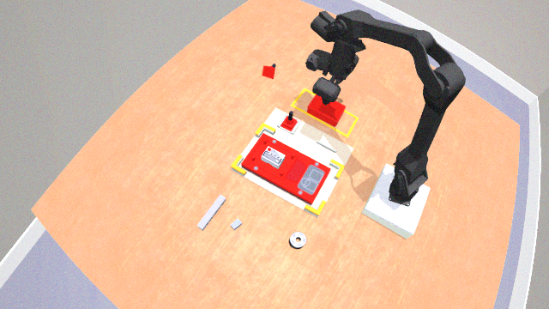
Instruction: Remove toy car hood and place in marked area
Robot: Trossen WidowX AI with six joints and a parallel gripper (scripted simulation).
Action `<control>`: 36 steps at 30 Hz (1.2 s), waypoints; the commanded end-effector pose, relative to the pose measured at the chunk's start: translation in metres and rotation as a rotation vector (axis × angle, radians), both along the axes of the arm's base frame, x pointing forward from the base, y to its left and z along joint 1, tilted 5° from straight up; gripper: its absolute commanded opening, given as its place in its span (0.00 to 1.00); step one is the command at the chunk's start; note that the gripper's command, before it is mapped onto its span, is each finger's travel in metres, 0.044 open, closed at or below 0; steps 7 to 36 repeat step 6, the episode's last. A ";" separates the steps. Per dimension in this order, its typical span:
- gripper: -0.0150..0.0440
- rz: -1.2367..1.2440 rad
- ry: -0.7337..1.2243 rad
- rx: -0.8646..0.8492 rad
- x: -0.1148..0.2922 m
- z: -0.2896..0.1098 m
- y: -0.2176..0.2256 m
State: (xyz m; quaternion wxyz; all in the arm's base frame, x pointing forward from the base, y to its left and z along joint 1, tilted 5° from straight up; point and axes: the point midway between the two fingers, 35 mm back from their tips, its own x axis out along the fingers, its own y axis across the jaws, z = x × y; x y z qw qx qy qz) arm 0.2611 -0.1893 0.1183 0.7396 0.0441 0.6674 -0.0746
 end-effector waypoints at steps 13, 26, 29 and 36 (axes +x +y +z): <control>1.00 0.004 -0.001 0.003 0.000 0.000 0.001; 1.00 0.004 -0.001 0.003 0.000 0.000 0.001; 1.00 0.004 -0.001 0.003 0.000 0.000 0.001; 1.00 0.004 -0.001 0.003 0.000 0.000 0.001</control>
